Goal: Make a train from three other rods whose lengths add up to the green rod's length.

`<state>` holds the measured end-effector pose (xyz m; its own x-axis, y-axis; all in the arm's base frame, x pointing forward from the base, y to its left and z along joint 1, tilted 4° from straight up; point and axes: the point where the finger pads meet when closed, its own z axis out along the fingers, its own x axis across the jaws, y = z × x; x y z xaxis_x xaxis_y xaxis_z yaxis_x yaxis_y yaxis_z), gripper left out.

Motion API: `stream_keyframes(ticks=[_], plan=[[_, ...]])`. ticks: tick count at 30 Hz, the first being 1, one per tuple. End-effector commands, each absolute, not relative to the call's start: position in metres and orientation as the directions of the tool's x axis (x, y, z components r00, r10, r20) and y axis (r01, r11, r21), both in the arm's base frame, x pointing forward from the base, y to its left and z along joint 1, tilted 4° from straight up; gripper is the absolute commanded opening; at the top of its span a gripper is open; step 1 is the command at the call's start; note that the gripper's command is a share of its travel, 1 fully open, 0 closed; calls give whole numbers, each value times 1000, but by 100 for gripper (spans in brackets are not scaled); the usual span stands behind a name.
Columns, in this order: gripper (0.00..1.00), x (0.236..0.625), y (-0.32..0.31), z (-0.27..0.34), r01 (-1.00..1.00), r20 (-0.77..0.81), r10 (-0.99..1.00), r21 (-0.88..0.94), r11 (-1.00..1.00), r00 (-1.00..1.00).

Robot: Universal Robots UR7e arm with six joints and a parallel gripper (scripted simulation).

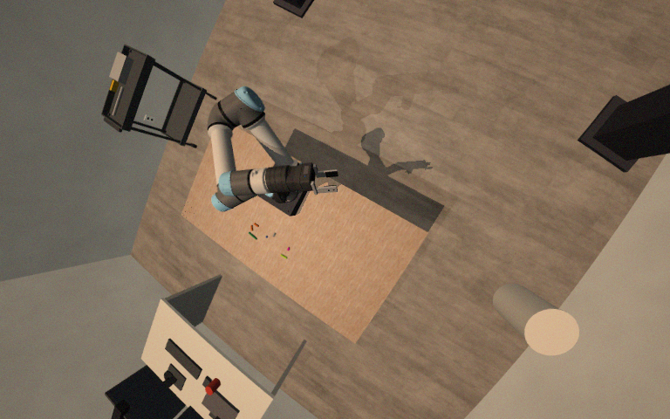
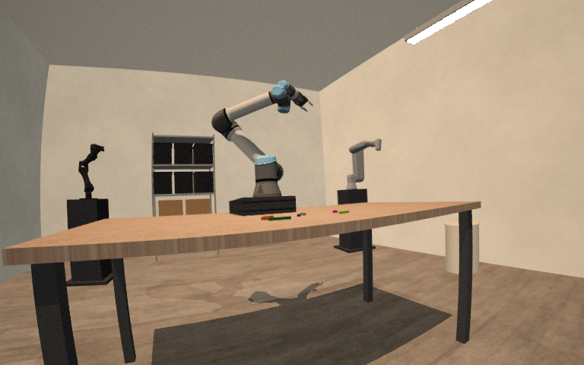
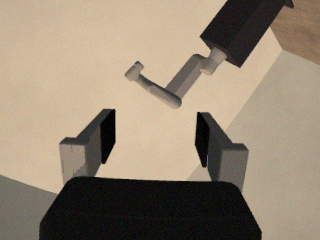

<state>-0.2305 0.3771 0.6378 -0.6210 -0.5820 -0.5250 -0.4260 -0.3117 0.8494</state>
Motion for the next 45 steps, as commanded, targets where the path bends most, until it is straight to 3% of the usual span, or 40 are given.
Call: stream_keyframes(ticks=[1,26,45], plan=[[100,-190,410,619,-381,-414,-555,907,-182,-721],[100,-60,475,561,-137,-83,-343,981,137,-936],[100,62,496,502,185,203,-31,938,293,-979]])
